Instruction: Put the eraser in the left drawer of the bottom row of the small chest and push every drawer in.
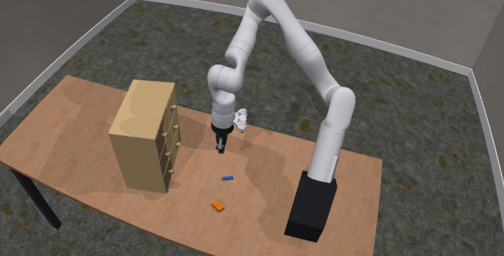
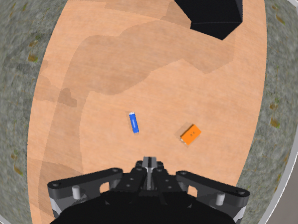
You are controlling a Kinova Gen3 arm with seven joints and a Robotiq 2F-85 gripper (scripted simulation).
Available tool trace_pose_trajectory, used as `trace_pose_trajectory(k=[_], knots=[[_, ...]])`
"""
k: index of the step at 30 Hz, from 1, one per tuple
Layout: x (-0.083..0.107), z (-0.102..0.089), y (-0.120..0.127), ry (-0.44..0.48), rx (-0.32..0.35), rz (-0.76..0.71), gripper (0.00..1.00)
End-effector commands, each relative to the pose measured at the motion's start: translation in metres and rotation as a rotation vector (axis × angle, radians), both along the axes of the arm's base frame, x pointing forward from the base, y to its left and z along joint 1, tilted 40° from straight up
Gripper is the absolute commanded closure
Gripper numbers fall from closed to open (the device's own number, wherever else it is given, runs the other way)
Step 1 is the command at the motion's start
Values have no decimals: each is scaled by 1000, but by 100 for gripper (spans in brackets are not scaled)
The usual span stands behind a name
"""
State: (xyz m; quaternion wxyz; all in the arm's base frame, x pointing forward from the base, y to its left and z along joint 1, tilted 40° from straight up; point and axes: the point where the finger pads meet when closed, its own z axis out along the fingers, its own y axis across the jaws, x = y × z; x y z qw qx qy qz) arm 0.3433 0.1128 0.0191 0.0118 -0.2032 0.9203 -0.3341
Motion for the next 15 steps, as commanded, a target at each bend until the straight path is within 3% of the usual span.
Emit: trace_pose_trajectory(k=[1, 15], knots=[[1, 3, 1, 6, -3, -3, 100], [-3, 5, 1, 23, -12, -15, 100]])
